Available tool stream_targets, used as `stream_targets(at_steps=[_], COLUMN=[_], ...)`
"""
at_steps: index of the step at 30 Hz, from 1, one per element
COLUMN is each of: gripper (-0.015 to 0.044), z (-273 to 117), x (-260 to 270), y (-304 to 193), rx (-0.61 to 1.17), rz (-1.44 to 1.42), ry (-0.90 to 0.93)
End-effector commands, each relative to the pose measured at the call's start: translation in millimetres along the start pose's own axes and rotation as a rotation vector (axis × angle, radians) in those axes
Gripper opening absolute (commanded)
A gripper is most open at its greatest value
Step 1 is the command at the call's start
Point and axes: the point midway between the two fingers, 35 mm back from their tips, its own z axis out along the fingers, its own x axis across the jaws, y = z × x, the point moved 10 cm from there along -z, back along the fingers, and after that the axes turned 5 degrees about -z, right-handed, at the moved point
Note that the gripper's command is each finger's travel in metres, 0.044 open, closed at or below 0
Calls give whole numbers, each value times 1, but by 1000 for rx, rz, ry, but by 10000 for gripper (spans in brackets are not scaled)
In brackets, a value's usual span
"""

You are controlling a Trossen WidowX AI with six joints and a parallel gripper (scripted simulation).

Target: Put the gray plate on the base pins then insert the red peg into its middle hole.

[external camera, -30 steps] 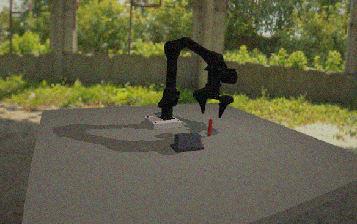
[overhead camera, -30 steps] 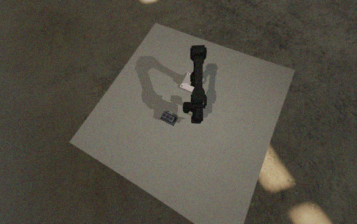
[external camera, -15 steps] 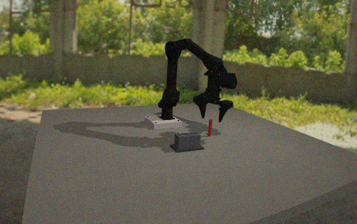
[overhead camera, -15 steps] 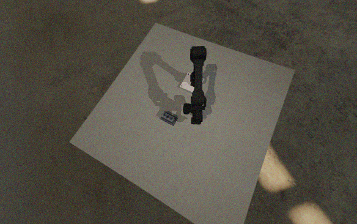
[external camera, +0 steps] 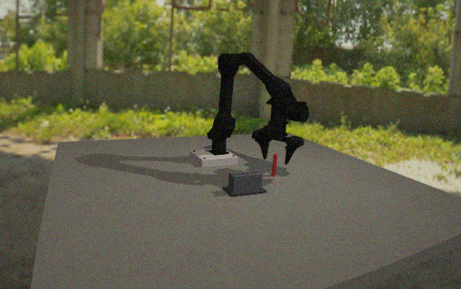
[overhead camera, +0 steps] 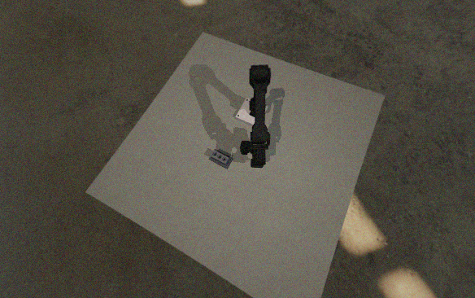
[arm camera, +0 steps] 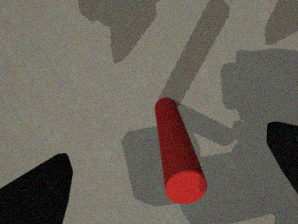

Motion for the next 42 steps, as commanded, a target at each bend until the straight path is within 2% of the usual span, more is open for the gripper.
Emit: stream_targets(at_steps=[1,5,20,27,42], gripper=[440,440,46,0,0], z=[9,13,13,13,-22], x=[-1,-1,-1,-1,5], y=[0,0,0,0,0], rx=[4,4,4,4,4], rz=[2,2,2,2,3], ry=[-13,-13,-13,-13,-12])
